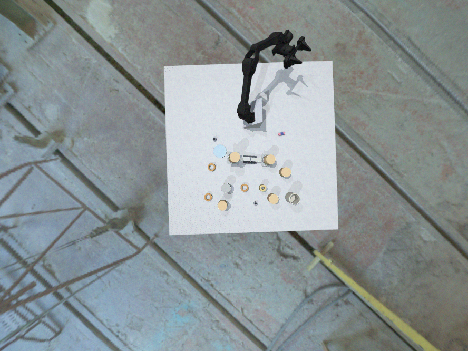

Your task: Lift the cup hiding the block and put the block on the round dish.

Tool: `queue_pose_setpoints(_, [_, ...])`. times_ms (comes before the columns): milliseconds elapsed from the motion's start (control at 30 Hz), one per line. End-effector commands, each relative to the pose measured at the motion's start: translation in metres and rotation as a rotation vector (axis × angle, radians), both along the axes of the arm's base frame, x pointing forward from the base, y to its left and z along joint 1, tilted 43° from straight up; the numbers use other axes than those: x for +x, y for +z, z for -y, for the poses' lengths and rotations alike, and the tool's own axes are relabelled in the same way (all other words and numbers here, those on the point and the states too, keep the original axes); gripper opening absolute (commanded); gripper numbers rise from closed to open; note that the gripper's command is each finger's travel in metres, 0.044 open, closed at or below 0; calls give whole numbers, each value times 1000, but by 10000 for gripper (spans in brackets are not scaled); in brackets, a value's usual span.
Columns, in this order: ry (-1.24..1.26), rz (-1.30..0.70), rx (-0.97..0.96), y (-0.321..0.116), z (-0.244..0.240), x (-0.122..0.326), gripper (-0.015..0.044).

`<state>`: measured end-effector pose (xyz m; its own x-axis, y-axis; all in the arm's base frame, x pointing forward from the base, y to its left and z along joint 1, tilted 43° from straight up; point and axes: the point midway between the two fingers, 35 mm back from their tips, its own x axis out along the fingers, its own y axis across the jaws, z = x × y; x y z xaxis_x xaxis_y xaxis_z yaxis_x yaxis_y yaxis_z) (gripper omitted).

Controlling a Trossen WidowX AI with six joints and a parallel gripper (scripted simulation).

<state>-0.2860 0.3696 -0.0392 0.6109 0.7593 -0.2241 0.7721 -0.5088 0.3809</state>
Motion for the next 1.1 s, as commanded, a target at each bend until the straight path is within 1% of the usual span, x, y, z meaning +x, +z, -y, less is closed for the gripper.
queue_pose_setpoints(0, [-72, -72, 44, 9, -9, 20, 440])
queue_pose_setpoints(533, [-400, -371, 272, 54, -32, 114, 440])
queue_pose_setpoints(1067, [-715, -598, 568, 91, -29, 206, 440])
